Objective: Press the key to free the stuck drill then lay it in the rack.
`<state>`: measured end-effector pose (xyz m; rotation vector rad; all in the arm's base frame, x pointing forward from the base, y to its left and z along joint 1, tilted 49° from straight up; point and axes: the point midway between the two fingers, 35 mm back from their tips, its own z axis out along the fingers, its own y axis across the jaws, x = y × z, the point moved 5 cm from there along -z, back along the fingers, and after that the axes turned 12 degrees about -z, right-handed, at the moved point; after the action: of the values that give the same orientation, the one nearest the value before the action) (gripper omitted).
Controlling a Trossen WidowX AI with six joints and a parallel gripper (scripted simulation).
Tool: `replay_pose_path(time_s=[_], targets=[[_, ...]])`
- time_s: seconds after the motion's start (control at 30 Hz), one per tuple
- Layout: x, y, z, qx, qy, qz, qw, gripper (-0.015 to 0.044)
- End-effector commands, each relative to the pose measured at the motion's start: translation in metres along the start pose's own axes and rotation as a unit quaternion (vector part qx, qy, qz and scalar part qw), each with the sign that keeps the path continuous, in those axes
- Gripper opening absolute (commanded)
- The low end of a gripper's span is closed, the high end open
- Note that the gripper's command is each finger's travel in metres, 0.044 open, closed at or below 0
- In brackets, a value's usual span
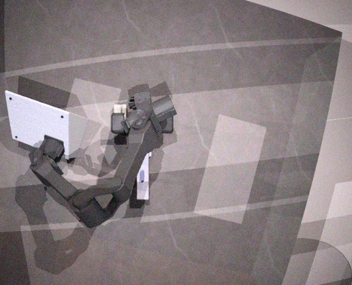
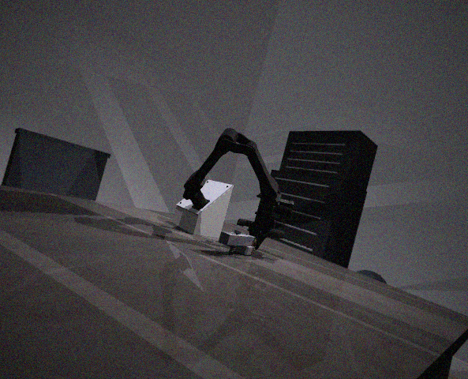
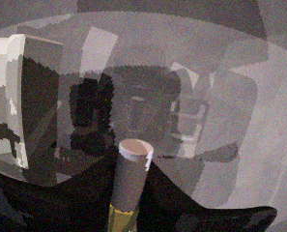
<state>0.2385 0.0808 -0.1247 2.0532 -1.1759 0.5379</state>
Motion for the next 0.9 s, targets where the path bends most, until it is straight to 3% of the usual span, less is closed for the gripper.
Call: replay_pose_path(time_s=[0.0, 0.87], targets=[[-0.001, 0.001, -0.001, 0.000, 0.000, 0.002, 1.000, 0.0000], [-0.033, -0.009, 0.000, 0.000, -0.001, 0.002, 1.000, 0.0000]])
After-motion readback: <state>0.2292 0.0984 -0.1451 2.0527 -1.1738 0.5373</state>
